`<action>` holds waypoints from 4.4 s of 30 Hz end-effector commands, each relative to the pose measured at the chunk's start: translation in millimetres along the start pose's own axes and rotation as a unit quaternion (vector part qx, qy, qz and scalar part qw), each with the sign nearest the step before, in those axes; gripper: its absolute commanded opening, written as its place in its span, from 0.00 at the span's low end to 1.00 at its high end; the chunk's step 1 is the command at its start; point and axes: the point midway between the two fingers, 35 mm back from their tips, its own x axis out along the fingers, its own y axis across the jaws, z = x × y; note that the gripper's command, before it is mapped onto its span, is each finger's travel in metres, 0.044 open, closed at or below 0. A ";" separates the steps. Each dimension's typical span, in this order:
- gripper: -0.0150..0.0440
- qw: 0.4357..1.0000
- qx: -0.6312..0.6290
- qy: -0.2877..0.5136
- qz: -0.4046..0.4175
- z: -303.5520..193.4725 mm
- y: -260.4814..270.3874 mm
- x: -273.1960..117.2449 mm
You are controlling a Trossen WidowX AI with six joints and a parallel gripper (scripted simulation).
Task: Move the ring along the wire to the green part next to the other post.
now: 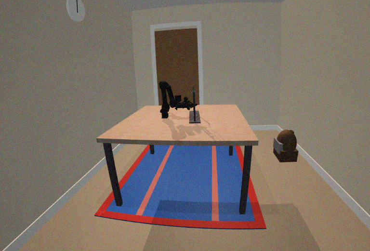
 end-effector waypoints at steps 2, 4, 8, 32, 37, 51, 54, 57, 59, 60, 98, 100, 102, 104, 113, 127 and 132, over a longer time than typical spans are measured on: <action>0.00 1.000 0.013 0.002 -0.002 -1.4 7.3 -0.8; 0.00 1.000 0.017 0.002 -0.002 -1.4 10.4 -0.8; 0.00 0.999 0.032 0.002 -0.002 -1.2 17.8 -0.7; 0.00 0.975 0.222 0.001 -0.001 14.6 83.2 0.1; 0.00 0.963 0.268 0.008 0.002 22.0 96.4 -1.4; 0.00 0.919 0.383 0.084 0.035 48.8 124.8 -20.1; 0.00 0.905 0.410 0.103 0.046 56.7 130.4 -25.1; 0.00 0.886 0.443 0.125 0.061 66.9 136.5 -31.5; 0.00 0.875 0.459 0.136 0.069 72.3 139.2 -34.7; 0.00 0.869 0.468 0.142 0.074 75.3 140.5 -36.4; 0.00 0.611 0.748 0.173 0.192 190.0 151.3 -58.0; 0.00 0.600 0.757 0.170 0.194 194.7 150.1 -58.0; 0.00 0.593 0.763 0.169 0.196 198.4 148.9 -57.9; 0.00 0.585 0.768 0.167 0.197 202.1 147.7 -57.9; 0.00 0.577 0.774 0.167 0.197 212.9 143.1 -57.9; 0.00 0.622 0.739 0.182 0.185 214.1 142.2 -57.9; 0.00 0.647 0.717 0.189 0.178 212.5 142.5 -57.9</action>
